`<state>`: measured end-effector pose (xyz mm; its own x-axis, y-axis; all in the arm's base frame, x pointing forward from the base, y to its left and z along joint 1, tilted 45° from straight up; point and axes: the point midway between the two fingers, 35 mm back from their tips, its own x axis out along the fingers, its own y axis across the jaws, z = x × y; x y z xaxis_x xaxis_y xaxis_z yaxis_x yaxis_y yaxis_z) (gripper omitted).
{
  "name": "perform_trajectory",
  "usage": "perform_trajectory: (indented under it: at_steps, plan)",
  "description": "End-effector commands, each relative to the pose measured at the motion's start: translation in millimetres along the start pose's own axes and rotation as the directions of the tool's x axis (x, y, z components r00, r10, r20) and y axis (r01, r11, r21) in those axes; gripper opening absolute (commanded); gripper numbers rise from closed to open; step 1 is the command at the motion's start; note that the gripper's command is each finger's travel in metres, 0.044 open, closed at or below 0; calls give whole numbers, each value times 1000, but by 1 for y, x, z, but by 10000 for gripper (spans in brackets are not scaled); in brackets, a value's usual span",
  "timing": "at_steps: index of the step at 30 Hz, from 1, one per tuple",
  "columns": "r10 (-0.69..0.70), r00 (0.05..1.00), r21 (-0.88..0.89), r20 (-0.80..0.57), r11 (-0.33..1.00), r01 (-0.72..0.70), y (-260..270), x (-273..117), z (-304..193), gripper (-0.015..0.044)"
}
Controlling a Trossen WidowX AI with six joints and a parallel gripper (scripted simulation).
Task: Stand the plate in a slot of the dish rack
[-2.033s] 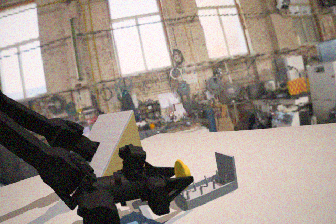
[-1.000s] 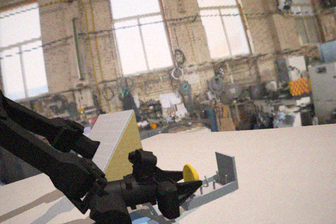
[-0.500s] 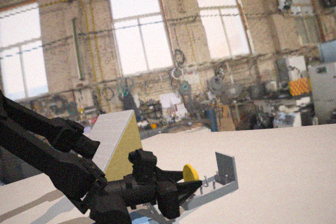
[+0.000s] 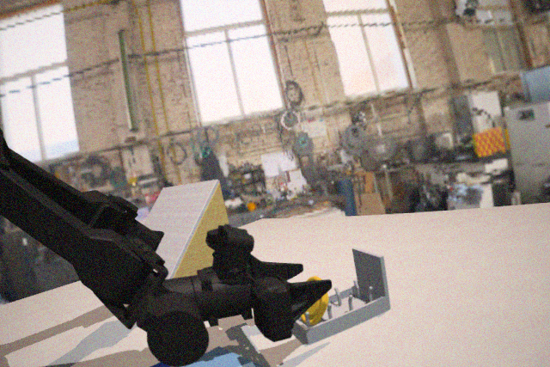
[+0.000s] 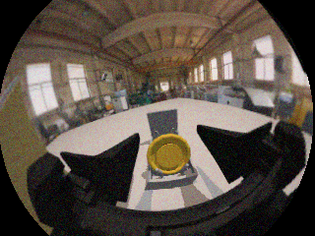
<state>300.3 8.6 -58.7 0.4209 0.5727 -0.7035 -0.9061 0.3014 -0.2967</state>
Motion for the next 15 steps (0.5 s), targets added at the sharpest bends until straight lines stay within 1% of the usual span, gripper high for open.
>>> perform_trajectory:
  at_steps: [1, 5, 10, 15]
  plan:
    - [0, 1000, -18, 5, 1000, 0, -2, -3, 46, 400]
    - [-7, 1000, -19, 20, 1000, 8, -2, -8, 89, 400]
    - [-6, 1000, -14, 18, 1000, 6, -4, -8, 92, 400]
    - [42, 998, 108, -54, 994, -36, 1, -4, 91, 400]
